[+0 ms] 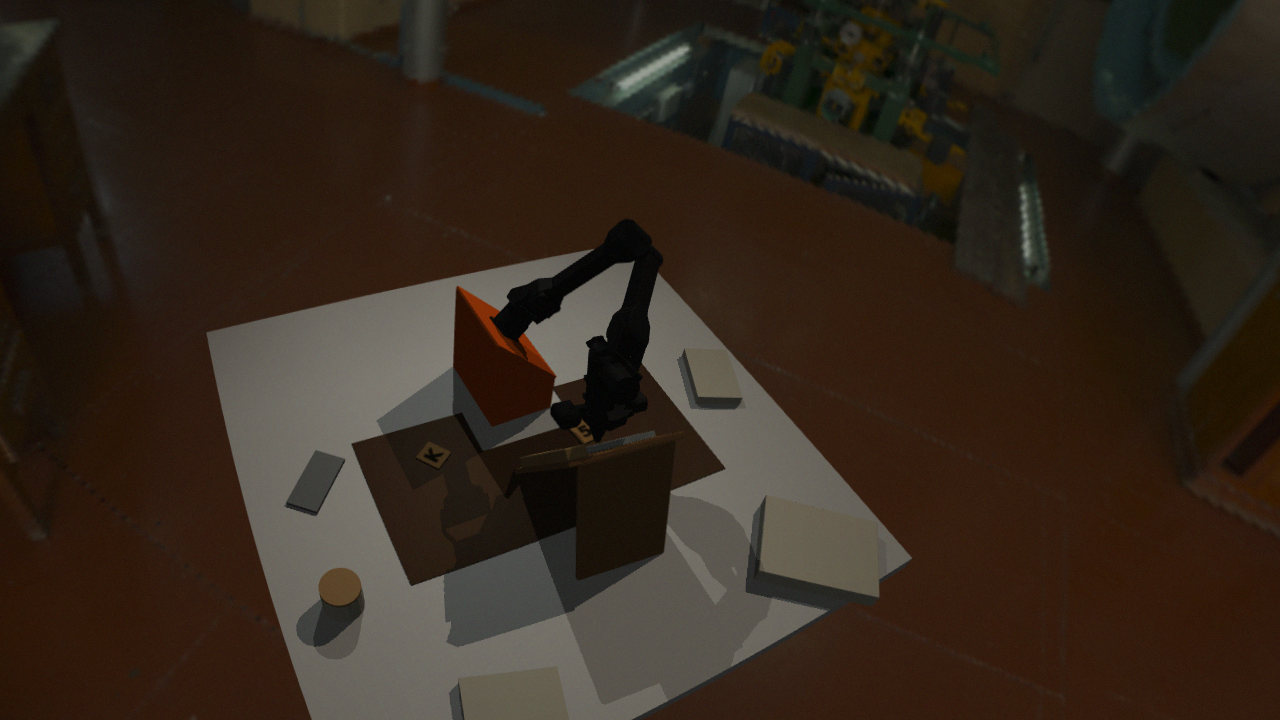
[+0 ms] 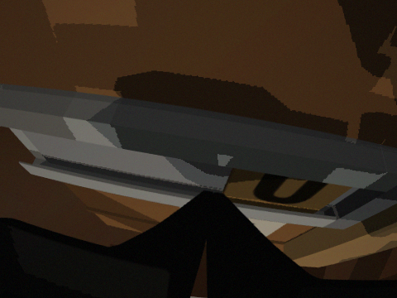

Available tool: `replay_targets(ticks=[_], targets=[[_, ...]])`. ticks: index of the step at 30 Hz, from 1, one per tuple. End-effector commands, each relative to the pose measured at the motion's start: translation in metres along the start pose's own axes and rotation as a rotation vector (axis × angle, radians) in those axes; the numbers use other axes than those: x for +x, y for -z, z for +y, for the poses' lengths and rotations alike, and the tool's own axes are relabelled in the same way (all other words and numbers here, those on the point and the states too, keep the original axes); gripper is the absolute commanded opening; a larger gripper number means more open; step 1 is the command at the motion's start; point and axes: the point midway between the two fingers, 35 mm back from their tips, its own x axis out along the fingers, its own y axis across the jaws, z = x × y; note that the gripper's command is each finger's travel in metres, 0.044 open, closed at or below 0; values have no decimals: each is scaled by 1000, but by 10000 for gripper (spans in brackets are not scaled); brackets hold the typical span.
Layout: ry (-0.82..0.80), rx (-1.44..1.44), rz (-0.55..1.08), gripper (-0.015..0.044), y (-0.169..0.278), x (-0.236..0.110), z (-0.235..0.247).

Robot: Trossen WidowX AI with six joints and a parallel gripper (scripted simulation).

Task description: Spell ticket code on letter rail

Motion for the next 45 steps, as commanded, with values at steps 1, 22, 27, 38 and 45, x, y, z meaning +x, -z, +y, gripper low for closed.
replay_targets(ticks=[1,22,27,38,45], targets=[[-5,3,0,0,-2,2,1],[-5,2,0,0,-8,10,2],[-5,2,0,0,-7,9,1],[-5,2,0,0,-6,8,-4],[-5,2,0,0,-6,8,-6]])
